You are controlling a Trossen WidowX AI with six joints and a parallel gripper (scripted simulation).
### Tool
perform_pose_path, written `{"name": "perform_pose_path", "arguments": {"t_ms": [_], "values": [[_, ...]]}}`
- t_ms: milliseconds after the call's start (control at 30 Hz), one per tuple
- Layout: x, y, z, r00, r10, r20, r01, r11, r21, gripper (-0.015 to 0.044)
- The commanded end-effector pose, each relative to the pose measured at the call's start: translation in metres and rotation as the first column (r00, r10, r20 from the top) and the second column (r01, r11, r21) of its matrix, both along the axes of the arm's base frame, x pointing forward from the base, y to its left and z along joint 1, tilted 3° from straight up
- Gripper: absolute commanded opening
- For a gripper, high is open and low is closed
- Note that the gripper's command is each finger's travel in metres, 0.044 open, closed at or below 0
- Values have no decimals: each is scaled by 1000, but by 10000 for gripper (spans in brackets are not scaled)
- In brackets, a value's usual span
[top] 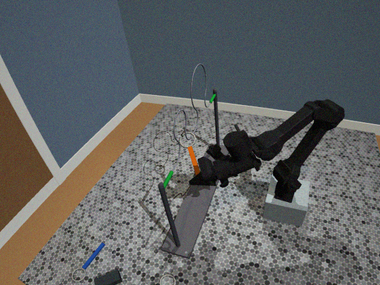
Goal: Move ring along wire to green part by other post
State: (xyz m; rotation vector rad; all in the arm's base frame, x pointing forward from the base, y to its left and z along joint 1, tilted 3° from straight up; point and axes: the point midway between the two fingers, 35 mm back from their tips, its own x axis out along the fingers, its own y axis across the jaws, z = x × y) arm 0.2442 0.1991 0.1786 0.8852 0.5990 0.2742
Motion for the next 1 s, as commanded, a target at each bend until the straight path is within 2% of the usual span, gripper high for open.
{"name": "perform_pose_path", "arguments": {"t_ms": [0,967], "values": [[0,7,14,1000,4,2,-4,997,71,-150],[-3,22,52,999,7,-31,4,948,318,-150]]}}
